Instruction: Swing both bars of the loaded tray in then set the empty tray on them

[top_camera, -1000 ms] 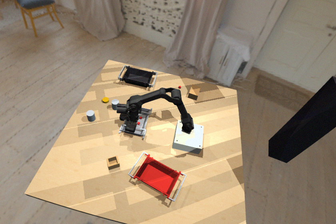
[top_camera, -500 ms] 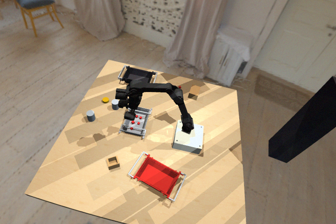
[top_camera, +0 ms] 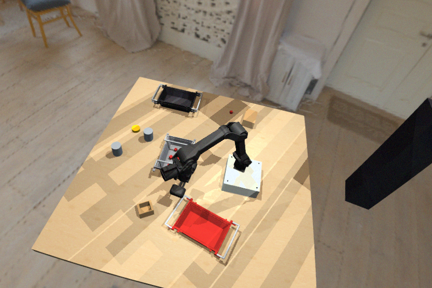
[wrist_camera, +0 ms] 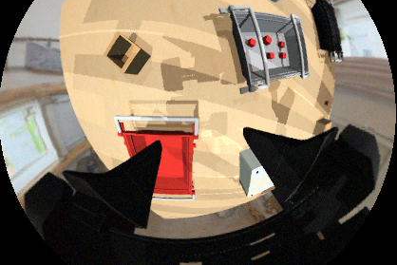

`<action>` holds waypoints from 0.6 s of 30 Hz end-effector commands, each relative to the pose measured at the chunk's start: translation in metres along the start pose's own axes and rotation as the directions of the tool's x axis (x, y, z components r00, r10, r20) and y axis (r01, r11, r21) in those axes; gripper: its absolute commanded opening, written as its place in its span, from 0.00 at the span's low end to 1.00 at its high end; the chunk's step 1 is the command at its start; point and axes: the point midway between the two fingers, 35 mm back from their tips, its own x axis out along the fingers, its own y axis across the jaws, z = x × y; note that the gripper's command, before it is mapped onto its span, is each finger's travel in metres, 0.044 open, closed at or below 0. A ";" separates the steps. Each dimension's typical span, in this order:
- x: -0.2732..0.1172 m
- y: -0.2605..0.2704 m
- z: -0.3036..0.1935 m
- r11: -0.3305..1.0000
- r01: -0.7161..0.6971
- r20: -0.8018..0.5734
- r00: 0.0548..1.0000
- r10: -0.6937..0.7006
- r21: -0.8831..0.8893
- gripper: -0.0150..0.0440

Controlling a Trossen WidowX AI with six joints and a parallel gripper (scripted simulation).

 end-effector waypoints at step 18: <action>0.056 0.034 -0.164 0.987 -0.013 -0.014 1.000 0.015 0.160 1.00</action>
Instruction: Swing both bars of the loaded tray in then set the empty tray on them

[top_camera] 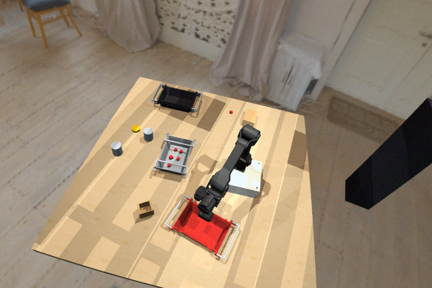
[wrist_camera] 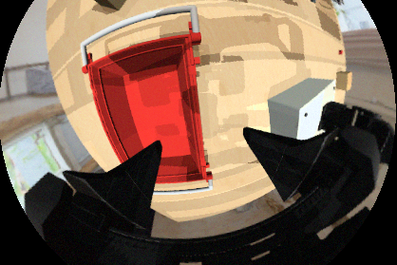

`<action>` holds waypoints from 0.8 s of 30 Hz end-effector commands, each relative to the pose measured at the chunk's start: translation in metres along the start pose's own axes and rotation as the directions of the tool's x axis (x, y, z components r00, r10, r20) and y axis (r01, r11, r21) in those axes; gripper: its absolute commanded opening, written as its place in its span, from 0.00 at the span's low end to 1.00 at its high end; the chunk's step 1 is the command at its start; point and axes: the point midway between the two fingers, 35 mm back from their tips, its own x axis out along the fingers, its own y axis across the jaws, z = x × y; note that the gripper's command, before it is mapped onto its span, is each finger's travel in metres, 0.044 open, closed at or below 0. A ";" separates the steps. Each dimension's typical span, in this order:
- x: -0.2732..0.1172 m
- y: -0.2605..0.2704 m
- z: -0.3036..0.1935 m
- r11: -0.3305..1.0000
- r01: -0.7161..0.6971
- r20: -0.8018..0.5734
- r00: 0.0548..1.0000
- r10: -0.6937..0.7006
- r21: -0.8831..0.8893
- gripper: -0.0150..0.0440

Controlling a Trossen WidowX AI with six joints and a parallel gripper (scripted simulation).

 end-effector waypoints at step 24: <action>0.083 0.000 -0.003 1.000 -0.007 -0.002 1.000 0.007 0.005 1.00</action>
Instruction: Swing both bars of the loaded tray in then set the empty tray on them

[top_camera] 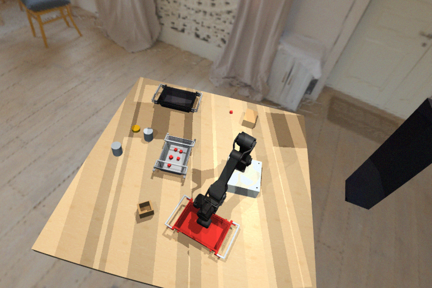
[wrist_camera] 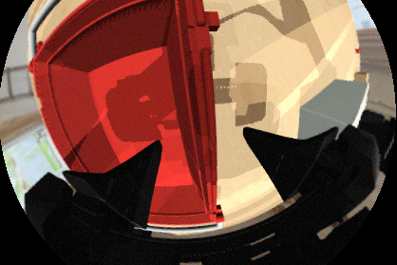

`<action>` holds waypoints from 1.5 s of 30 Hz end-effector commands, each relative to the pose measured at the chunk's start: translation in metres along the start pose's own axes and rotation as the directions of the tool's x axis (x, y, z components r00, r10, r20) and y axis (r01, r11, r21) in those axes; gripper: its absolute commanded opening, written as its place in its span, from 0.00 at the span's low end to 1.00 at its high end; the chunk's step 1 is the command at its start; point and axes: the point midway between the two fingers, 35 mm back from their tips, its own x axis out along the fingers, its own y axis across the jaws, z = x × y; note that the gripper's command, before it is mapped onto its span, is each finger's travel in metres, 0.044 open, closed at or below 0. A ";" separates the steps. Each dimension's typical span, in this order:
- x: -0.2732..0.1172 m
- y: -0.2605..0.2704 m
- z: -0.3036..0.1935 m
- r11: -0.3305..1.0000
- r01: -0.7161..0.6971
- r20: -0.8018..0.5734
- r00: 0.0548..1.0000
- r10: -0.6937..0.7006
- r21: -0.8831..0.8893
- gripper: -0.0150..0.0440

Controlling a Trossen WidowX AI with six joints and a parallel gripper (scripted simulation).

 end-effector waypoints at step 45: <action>0.004 -0.001 -0.001 1.000 0.006 -0.003 1.000 -0.006 0.004 0.34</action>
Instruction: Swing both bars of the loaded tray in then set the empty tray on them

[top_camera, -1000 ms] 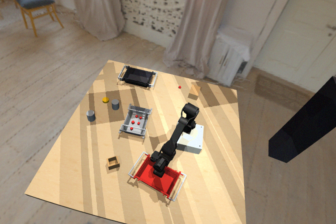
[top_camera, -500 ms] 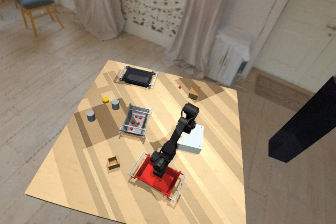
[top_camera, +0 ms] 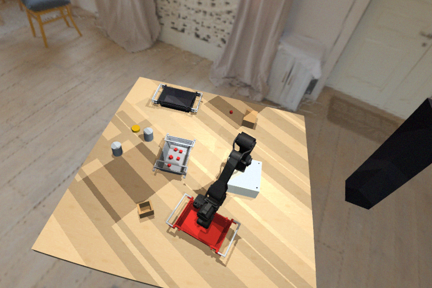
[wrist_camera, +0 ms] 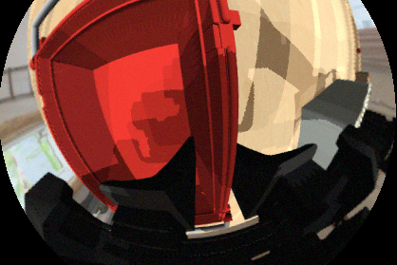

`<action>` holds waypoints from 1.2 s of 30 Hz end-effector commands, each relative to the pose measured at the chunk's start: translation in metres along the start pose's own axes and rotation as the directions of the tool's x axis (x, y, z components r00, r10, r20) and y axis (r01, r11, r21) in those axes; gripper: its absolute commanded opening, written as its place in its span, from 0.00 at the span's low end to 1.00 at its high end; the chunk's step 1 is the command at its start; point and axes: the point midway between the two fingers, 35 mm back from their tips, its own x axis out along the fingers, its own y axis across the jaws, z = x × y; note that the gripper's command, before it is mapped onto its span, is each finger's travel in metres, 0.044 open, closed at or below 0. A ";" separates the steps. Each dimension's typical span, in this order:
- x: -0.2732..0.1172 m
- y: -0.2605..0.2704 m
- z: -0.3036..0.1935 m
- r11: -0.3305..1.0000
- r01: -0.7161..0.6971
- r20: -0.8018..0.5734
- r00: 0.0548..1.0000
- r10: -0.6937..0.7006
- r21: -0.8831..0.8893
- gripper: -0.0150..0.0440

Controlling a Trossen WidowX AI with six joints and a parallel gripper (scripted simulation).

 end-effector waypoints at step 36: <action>-0.087 0.002 0.000 1.000 0.008 -0.003 1.000 -0.008 0.002 0.25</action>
